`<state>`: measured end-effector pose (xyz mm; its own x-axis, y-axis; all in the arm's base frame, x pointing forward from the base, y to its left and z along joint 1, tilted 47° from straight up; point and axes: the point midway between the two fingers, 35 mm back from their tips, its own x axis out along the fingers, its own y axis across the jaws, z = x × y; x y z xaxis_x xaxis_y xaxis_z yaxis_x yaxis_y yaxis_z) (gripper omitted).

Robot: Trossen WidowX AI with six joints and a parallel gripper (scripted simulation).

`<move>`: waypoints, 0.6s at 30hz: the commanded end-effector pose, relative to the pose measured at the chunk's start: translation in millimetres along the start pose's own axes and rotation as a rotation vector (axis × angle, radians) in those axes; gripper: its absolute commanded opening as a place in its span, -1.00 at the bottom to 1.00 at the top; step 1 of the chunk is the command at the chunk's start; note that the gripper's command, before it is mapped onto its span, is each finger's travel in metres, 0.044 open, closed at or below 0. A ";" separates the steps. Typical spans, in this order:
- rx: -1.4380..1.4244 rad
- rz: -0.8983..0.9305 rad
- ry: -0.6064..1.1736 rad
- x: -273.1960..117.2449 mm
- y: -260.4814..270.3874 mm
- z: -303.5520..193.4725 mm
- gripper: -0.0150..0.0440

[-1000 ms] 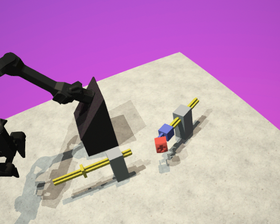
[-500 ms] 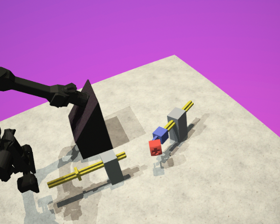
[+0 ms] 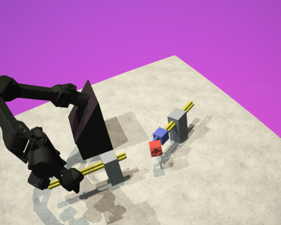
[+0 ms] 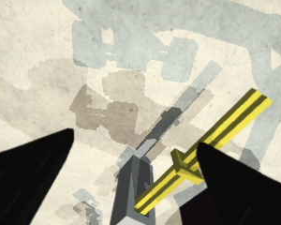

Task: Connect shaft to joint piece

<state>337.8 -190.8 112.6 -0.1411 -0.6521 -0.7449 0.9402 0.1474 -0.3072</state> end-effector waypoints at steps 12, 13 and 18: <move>-0.516 -0.010 0.016 -7.7 94.3 -103.2 1.00; -0.550 -0.012 0.015 -8.2 99.2 -111.2 1.00; -0.720 -0.025 0.008 -9.9 120.4 -153.5 1.00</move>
<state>402.3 -73.4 12.1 -0.1552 -0.6524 -0.7418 0.5880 0.5424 -0.6001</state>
